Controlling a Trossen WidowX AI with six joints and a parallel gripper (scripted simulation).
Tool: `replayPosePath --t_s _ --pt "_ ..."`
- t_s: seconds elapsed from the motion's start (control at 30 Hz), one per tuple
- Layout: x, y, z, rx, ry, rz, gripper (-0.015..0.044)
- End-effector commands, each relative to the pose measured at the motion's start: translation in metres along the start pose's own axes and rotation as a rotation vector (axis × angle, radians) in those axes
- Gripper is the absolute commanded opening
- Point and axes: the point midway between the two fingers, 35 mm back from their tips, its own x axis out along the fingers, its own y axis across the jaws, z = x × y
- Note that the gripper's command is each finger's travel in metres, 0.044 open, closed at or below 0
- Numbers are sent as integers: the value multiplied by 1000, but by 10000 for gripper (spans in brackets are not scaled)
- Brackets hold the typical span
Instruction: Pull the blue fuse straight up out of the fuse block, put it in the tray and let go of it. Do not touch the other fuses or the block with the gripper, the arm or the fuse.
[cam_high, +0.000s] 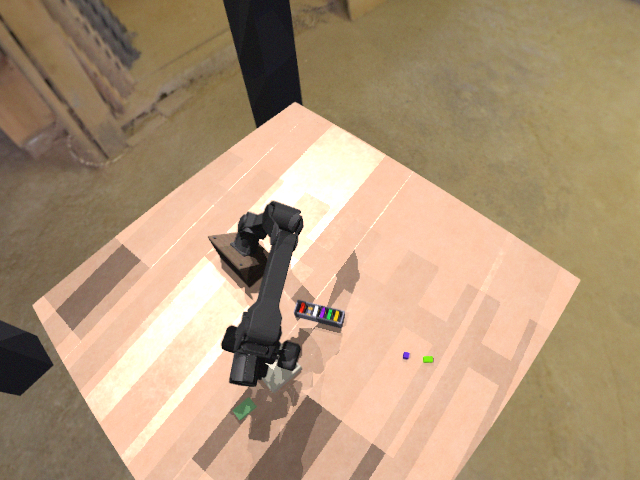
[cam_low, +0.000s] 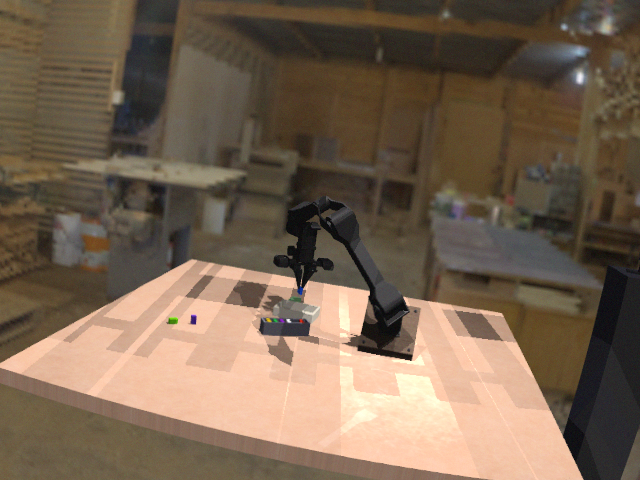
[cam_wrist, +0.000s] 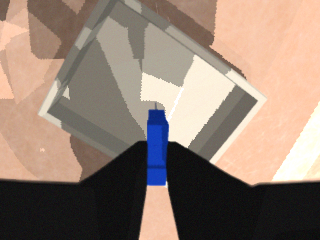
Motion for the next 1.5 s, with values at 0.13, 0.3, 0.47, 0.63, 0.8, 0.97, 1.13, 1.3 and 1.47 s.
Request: replayPosePath --t_s 0.13,0.3,0.47,0.63,0.8,0.97,1.13,1.3,1.47 --pt "10 1 2 -8 -4 -3 0" --pt "19 1 2 -8 -4 -3 0" --pt "27 1 2 -8 -4 -3 0" --pt "35 0 2 -8 -4 -2 0" --pt "35 0 3 -12 -7 -6 26" --pt "35 0 3 -12 -7 -6 157" --pt "35 0 3 -12 -7 -6 289" --pt "1 0 2 -8 -5 -4 330" --pt "-2 0 2 -8 -4 -3 330"
